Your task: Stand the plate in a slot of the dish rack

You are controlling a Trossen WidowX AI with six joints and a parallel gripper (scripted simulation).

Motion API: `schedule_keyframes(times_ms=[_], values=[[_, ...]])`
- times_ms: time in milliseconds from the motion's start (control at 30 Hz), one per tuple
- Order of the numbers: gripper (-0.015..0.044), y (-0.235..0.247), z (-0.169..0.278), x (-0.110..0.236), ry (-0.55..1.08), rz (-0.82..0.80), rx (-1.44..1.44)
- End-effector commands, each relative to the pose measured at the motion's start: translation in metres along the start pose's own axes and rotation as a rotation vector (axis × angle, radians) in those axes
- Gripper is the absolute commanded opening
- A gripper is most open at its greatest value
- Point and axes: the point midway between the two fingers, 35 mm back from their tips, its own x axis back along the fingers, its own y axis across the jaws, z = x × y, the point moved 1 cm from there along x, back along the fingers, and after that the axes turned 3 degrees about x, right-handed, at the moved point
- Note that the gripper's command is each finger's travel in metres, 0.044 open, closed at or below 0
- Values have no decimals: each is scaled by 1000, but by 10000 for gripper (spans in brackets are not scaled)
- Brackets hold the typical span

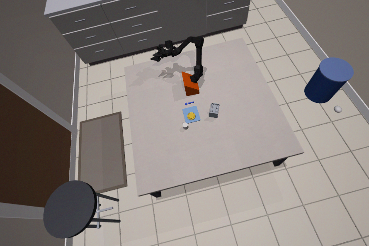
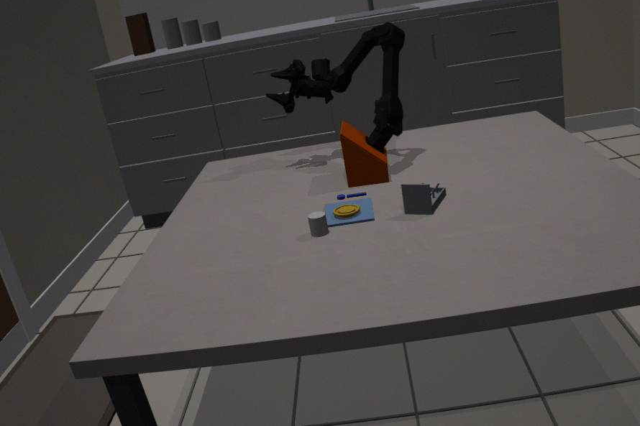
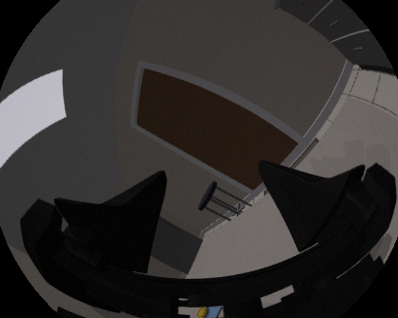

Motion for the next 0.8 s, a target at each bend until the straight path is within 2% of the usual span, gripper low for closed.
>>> schedule_keyframes(times_ms=[0, 400, 767], values=[[400, 11, 13, -27, 90, 8, 51], [400, 49, 67, -87, 358, 8, 184], [400, 91, 127, -124, 584, -15, 349]])
